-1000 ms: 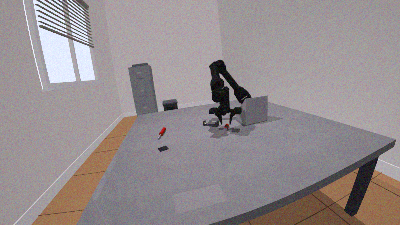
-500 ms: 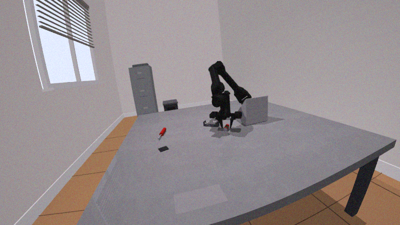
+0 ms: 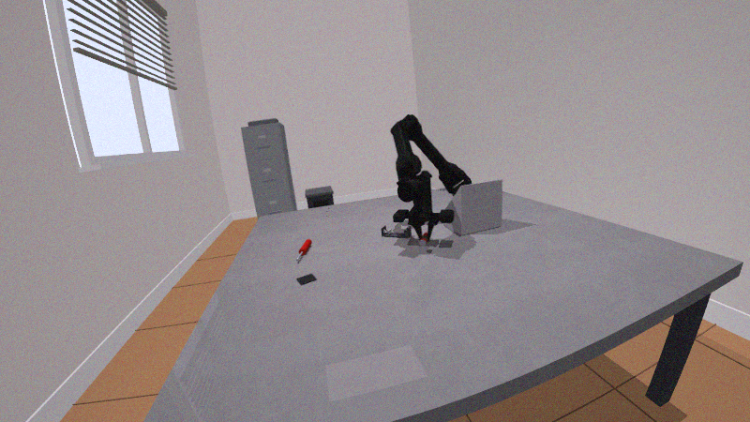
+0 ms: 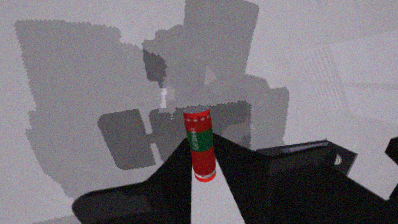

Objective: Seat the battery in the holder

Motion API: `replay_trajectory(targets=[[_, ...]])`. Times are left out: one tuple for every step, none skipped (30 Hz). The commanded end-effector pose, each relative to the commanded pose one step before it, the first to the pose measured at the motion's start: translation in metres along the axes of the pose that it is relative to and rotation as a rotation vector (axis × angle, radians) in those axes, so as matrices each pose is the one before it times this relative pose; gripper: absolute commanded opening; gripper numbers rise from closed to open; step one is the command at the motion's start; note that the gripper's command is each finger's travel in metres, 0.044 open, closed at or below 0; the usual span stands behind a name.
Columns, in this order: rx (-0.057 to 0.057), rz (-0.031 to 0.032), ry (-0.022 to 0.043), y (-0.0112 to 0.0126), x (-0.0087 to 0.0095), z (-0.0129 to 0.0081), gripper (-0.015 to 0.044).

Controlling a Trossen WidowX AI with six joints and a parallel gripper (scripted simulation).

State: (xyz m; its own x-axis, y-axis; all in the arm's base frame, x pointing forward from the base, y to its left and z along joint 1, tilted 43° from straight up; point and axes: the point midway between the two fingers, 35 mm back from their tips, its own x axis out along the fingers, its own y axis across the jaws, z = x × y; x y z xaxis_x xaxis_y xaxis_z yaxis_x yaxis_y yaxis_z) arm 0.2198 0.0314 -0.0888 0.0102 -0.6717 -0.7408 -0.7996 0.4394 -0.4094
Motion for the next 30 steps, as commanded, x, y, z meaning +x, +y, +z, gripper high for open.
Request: replay_trajectory(targets=[[-0.0072,-0.00277,0.00392,-0.00049,-0.0062,-0.00024,0.0073],[-0.0001,0.00028,-0.00046,-0.00012,-0.00571,0.00042,0.0073],[-0.0001,0.00028,-0.00041,-0.00008,-0.00743,0.00033,0.0073],[-0.0001,0.00021,-0.0002,0.00002,-0.00869,0.00008,0.0073],[0.0003,0.00031,-0.00075,0.00014,-0.00772,-0.00006,0.0073],[0.0005,0.00035,-0.00096,0.0002,-0.00613,-0.00013,0.0073],[0.0005,0.00031,-0.00086,0.00019,-0.00444,-0.00015,0.0073],[0.0004,0.00026,-0.00076,0.00014,-0.00271,-0.00008,0.0073],[0.0001,0.00009,-0.00025,0.00005,-0.0009,-0.00003,0.0073],[0.0,0.0,0.0,0.0,0.0,0.0,0.0073],[0.0096,0.00007,-0.00012,-0.00064,-0.0002,-0.0001,0.0073],[0.0288,0.00022,-0.00034,-0.00191,-0.00059,-0.00031,0.0073],[0.048,0.00036,-0.00052,-0.00321,-0.00097,-0.00046,0.0073],[0.0594,0.00042,-0.00057,-0.00402,-0.00118,-0.00045,0.0073],[0.0595,0.00039,-0.00048,-0.00407,-0.00117,-0.00029,0.0073],[0.0596,0.00035,-0.00064,-0.00412,-0.00117,-0.00016,0.0073],[0.0597,0.00031,-0.00056,-0.00416,-0.00115,0.00001,0.0073],[0.0597,0.00027,-0.00049,-0.00419,-0.00113,0.00018,0.0073],[0.0597,0.00021,-0.00043,-0.0042,-0.00111,0.00035,0.0073],[0.0598,0.00016,-0.00037,-0.00421,-0.00109,0.00053,0.0073],[0.0602,0.00028,-0.0006,-0.00424,-0.00108,0.0007,0.0073],[0.0603,0.00022,-0.00054,-0.00424,-0.00106,0.00089,0.0073],[0.0604,0.00016,-0.00049,-0.00422,-0.00104,0.00107,0.0073],[0.0604,0.0001,-0.00045,-0.0042,-0.00102,0.00125,0.0073],[0.0604,0.00003,-0.00042,-0.00417,-0.001,0.00144,0.0073],[0.0604,0.00012,-0.00042,-0.00412,-0.00096,0.00162,0.0073],[0.0606,0.00004,-0.0004,-0.00408,-0.00095,0.00181,0.0073],[0.0606,-0.00003,-0.00038,-0.00402,-0.00093,0.00199,0.0073],[0.0606,-0.00011,-0.00038,-0.00395,-0.00091,0.00217,0.0073],[0.0606,-0.00019,-0.00038,-0.00388,-0.00089,0.00235,0.0073]])
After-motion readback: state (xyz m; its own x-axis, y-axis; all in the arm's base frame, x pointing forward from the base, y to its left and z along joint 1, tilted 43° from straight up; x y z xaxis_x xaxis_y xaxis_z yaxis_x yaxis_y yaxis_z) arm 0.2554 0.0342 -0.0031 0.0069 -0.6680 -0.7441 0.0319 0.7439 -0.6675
